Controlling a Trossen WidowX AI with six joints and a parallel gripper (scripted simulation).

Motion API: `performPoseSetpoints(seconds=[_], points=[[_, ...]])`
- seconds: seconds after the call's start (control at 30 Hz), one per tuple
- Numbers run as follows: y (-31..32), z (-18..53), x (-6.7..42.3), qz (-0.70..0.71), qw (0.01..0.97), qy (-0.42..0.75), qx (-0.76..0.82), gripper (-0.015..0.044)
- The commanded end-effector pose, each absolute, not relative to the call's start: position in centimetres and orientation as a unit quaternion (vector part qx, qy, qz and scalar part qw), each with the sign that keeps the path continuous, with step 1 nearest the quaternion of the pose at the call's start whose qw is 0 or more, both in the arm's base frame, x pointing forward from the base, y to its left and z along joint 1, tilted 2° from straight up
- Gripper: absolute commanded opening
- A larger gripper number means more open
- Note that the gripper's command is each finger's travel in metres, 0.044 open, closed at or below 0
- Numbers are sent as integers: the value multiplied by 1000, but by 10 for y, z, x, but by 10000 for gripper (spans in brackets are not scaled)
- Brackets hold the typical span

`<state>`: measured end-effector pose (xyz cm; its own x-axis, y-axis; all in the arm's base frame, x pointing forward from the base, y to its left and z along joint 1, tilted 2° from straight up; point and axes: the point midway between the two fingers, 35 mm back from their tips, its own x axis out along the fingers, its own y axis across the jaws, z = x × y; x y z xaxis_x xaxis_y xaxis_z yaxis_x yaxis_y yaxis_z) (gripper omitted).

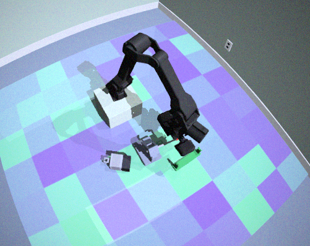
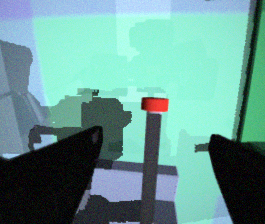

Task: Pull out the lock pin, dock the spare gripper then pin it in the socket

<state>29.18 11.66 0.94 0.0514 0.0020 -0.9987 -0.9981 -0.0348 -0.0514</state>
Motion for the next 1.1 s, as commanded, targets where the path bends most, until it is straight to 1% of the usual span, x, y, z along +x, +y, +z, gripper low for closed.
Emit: performPoseSetpoints(seconds=[0.0,0.33,0.7,0.77,1.07], points=[[116,3,291,496,502,478,-522,300],[116,-8,291,497,502,478,-522,300],[116,-8,291,497,502,478,-522,11],[116,-8,291,497,502,478,-522,0],[117,-6,291,502,508,474,-516,0]])
